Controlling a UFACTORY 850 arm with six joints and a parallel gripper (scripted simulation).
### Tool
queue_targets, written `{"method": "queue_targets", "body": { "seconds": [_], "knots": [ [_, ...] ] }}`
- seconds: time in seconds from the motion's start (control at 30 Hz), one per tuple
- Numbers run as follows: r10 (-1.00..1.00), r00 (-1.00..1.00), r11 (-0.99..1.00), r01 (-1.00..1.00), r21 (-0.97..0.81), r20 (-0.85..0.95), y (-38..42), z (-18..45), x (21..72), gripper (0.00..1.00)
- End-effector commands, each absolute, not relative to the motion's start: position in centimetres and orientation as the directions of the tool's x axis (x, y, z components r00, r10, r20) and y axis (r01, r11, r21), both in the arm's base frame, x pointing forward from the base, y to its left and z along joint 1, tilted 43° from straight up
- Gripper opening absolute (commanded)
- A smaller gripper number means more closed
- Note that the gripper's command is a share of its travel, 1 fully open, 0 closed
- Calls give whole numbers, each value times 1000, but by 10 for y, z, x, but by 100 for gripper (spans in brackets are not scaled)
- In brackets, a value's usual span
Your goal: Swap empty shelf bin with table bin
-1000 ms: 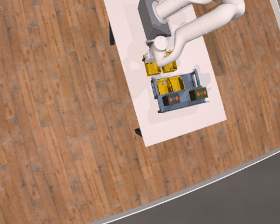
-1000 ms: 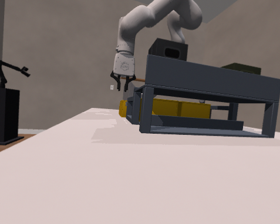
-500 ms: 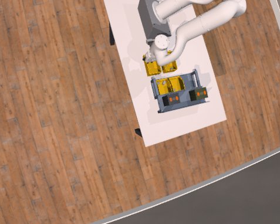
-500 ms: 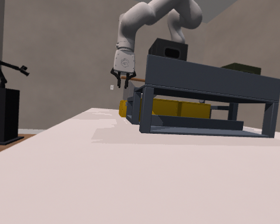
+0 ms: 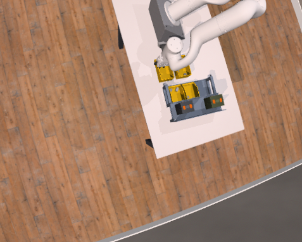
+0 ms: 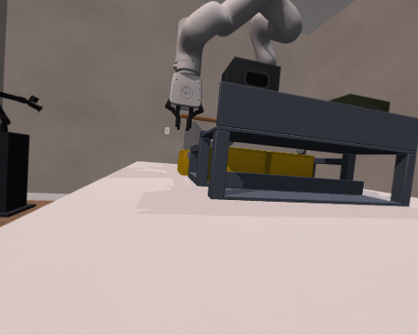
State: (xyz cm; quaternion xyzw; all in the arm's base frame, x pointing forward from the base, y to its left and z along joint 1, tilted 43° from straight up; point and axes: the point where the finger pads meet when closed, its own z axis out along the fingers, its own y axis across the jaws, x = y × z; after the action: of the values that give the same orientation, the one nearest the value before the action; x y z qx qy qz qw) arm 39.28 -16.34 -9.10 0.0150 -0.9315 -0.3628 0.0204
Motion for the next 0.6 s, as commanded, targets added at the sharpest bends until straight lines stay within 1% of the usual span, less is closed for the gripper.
{"method": "queue_targets", "body": {
  "seconds": [0.0, 0.07, 0.1, 0.57],
  "knots": [
    [-42, -999, 737, -14, 675, 26, -164, -90, 394, 26],
    [-42, -999, 737, -14, 675, 26, -165, -90, 394, 26],
    [-42, -999, 737, -14, 675, 26, -165, -90, 394, 0],
    [-42, -999, 737, -14, 675, 26, -165, -90, 394, 0]
  ]
}}
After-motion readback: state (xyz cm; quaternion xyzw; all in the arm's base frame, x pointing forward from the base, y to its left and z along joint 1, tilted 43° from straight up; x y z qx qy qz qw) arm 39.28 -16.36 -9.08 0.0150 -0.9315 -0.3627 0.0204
